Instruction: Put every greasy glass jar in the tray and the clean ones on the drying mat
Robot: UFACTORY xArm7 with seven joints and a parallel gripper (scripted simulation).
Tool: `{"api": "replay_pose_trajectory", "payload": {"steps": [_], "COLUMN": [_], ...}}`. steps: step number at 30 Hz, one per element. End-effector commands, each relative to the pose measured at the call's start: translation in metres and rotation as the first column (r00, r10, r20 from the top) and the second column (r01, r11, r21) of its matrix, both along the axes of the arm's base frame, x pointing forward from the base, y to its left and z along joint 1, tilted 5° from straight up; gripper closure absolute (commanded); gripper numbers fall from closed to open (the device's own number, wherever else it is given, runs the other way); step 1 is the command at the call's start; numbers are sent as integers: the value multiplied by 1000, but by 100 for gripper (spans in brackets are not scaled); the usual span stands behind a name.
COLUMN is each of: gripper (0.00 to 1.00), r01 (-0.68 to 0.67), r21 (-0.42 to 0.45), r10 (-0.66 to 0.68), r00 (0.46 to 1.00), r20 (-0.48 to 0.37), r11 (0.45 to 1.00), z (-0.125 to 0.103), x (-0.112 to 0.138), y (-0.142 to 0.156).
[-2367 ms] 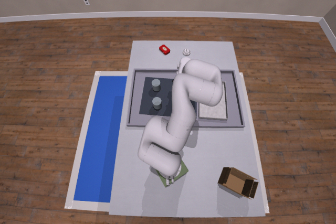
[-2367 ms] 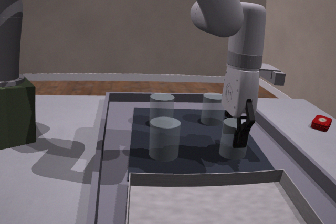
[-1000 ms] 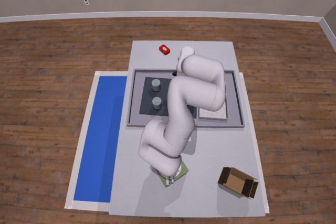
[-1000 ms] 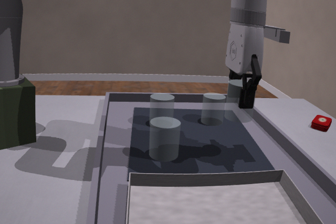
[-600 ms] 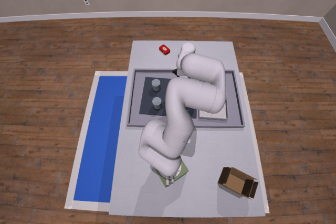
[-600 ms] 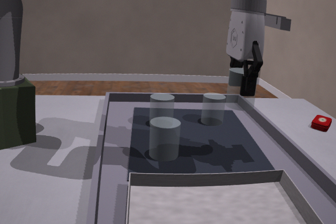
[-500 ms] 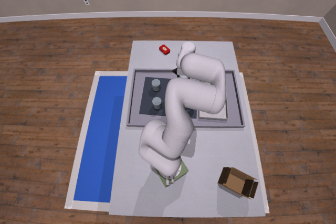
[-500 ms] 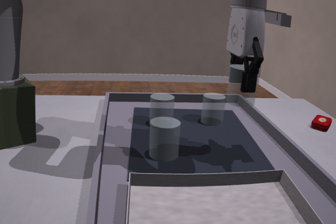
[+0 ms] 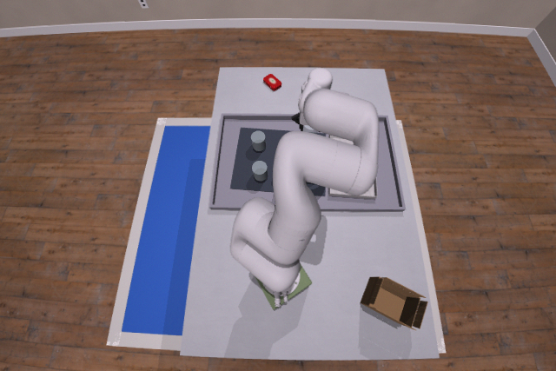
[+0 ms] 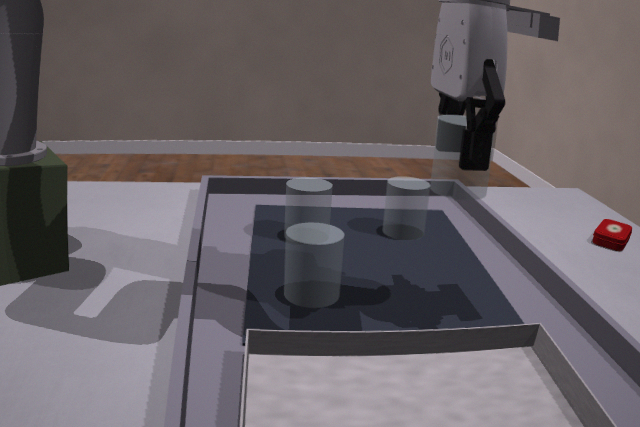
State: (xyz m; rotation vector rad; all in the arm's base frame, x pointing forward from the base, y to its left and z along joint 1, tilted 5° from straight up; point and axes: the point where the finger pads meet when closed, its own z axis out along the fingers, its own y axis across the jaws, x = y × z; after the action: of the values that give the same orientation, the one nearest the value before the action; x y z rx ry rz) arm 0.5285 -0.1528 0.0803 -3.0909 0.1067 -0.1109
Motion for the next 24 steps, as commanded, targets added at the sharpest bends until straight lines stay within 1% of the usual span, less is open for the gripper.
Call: {"api": "replay_pose_trajectory", "payload": {"steps": [1, 10, 12, 24], "gripper": [100, 100, 100, 100], "r01": [2, 2, 2, 2], "r21": [-2, -2, -2, -2], "r10": [-2, -2, -2, -2], "r00": [1000, 1000, 1000, 1000], "r20": [5, 5, 5, 5], "r11": [1000, 1000, 1000, 1000], "z": [1, -1, -1, -4], "x": [-4, -18, -18, -35], "y": [-13, -39, -39, -75]}}
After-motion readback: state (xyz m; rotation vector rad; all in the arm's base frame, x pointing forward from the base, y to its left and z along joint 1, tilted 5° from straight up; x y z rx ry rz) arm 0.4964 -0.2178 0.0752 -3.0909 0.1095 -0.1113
